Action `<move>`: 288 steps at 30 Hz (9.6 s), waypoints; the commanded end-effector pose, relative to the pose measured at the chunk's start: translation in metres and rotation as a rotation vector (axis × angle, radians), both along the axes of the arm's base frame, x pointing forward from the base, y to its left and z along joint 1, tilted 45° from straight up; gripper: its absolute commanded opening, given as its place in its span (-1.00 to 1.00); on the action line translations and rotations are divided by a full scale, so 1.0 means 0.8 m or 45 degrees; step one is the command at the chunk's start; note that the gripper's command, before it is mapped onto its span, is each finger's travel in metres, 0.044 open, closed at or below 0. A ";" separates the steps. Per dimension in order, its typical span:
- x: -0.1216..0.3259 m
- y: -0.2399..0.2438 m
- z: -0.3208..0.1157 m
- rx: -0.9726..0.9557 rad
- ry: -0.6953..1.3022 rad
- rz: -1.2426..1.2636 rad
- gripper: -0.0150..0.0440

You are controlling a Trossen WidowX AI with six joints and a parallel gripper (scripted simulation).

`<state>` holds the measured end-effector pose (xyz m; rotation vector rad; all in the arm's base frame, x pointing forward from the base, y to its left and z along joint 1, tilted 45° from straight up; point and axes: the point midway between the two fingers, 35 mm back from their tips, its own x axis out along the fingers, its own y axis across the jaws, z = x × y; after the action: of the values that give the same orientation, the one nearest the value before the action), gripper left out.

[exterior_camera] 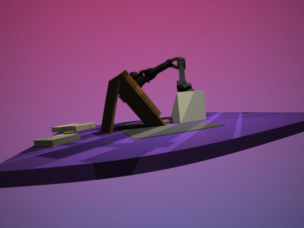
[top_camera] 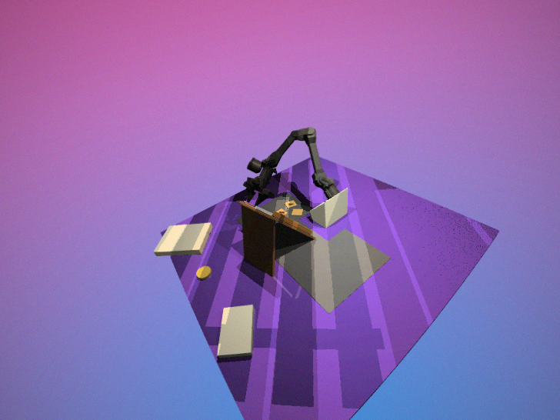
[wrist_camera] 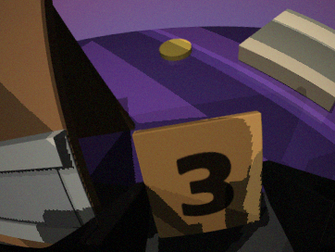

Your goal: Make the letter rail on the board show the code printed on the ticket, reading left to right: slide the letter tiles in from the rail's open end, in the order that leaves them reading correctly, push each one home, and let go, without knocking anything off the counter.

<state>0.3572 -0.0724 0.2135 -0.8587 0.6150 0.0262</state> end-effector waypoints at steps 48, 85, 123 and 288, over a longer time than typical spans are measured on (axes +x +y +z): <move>-0.009 0.021 -0.025 0.004 0.002 -0.009 -0.49; -0.014 0.036 -0.042 0.005 0.004 -0.009 -0.49; -0.020 0.052 -0.059 0.007 0.005 -0.009 -0.49; -0.053 0.133 -0.138 0.013 0.011 -0.008 0.49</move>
<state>0.3173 0.0339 0.1012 -0.8500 0.6224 0.0357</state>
